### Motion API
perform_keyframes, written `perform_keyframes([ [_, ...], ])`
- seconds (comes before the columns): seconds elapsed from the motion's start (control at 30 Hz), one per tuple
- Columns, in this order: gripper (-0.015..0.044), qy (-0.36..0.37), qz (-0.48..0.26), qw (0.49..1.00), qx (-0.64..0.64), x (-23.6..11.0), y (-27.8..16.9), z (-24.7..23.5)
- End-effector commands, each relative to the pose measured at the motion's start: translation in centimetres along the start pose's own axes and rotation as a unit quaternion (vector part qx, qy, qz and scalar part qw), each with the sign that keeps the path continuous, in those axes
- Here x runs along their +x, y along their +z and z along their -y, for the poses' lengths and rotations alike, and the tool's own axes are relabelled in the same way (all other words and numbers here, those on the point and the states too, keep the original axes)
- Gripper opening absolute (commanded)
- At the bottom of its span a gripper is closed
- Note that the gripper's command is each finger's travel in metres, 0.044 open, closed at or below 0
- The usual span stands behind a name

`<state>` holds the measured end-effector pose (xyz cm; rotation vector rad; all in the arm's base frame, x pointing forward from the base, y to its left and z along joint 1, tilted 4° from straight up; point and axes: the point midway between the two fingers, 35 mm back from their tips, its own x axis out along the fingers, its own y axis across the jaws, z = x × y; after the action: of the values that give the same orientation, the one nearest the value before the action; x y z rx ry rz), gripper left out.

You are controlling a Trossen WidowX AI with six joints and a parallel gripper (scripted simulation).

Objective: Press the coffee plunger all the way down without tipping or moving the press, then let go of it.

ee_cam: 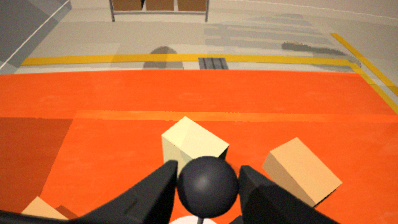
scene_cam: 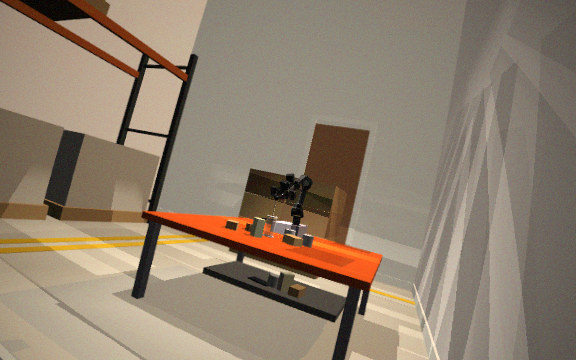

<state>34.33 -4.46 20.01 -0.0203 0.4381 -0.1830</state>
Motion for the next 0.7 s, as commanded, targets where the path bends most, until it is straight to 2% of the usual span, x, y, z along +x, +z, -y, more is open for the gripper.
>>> perform_keyframes([
  [0.0,0.0116,0.001,-0.018,1.000,-0.005,0.9,-1.6,-0.1],
  [0.67,0.0116,0.001,-0.018,1.000,-0.005,3.0,-4.2,-0.1],
])
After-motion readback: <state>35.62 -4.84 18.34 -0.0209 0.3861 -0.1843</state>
